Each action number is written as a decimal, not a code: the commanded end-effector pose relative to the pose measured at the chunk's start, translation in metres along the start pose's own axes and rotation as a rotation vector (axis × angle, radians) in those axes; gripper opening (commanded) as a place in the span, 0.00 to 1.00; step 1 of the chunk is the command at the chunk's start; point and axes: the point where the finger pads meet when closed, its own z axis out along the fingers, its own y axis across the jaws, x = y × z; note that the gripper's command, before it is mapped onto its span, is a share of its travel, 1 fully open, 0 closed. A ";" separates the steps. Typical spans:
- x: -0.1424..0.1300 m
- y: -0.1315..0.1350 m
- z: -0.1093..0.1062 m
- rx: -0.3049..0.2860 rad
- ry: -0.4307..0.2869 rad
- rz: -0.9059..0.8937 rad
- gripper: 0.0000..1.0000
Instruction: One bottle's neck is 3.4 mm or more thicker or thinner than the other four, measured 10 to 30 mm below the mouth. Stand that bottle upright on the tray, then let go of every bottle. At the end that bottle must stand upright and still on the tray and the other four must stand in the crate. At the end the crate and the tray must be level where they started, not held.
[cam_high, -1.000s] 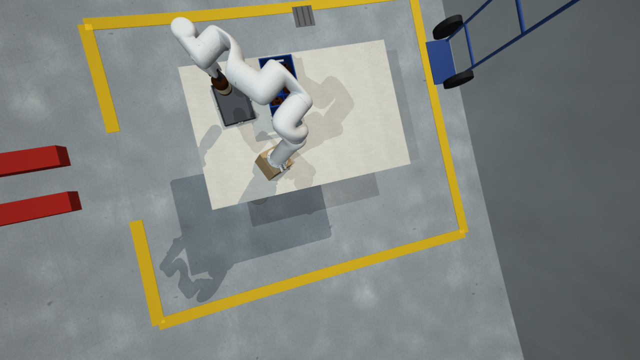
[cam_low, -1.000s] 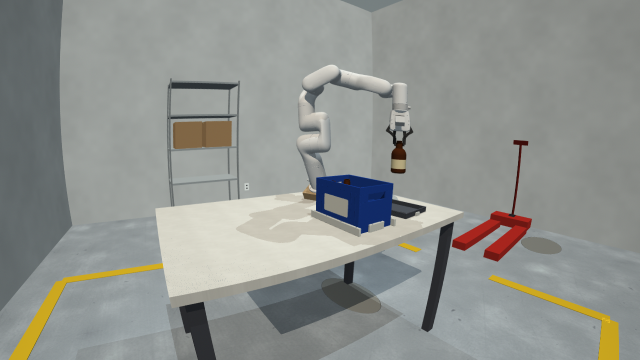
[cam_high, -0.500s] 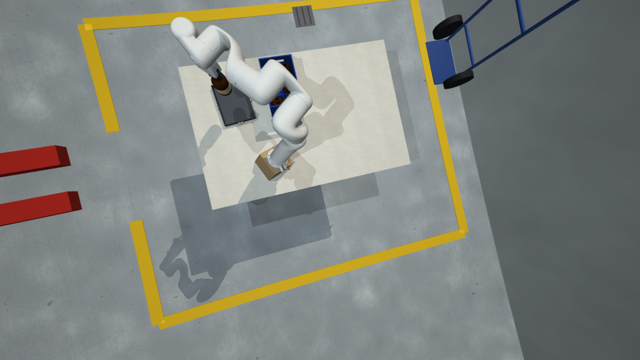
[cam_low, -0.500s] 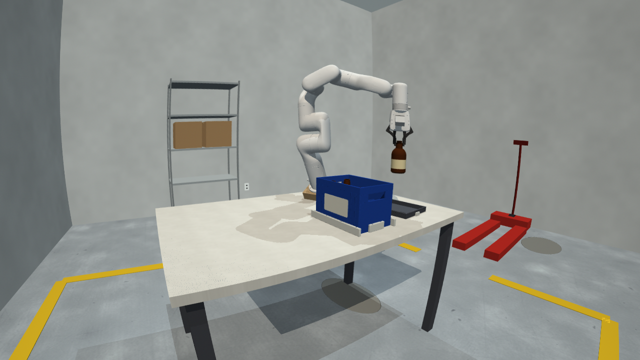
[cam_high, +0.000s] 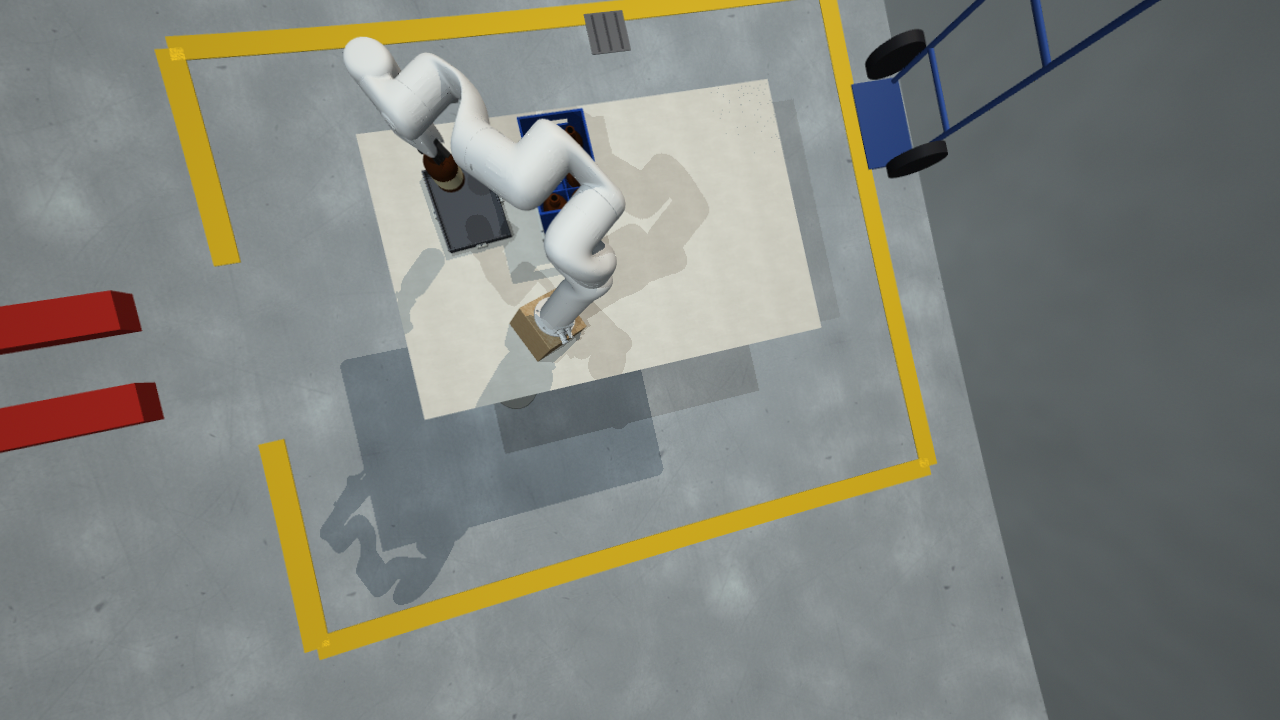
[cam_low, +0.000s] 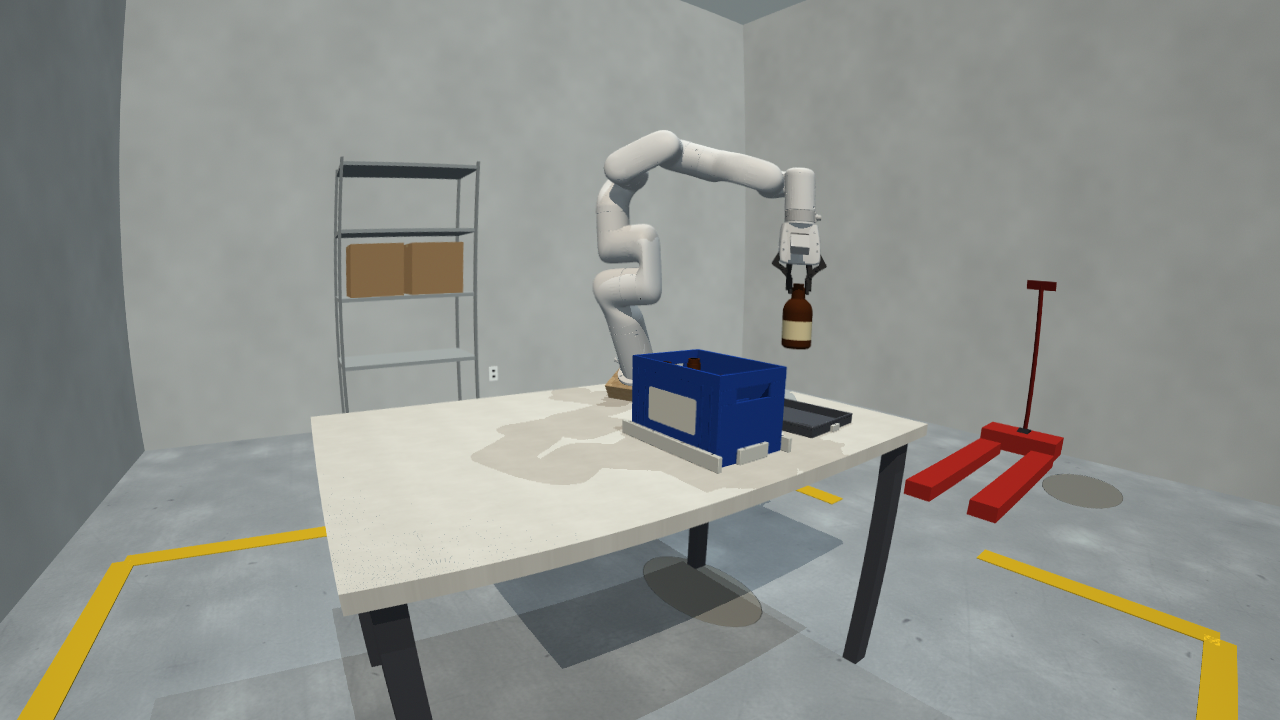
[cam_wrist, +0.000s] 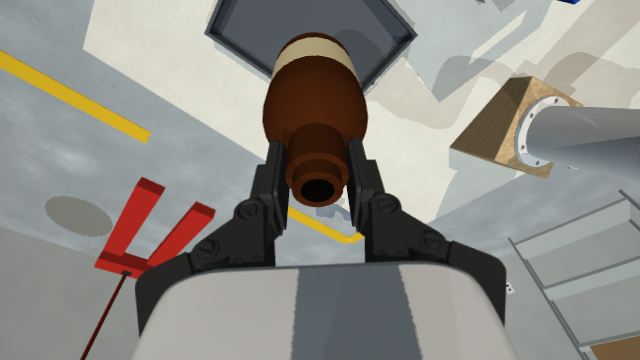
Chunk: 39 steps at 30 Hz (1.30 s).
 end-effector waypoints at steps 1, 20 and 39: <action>0.000 -0.001 0.003 0.004 0.000 0.000 0.00; 0.000 -0.001 0.038 0.004 0.000 0.000 0.00; -0.001 -0.001 0.089 0.004 0.000 0.000 0.00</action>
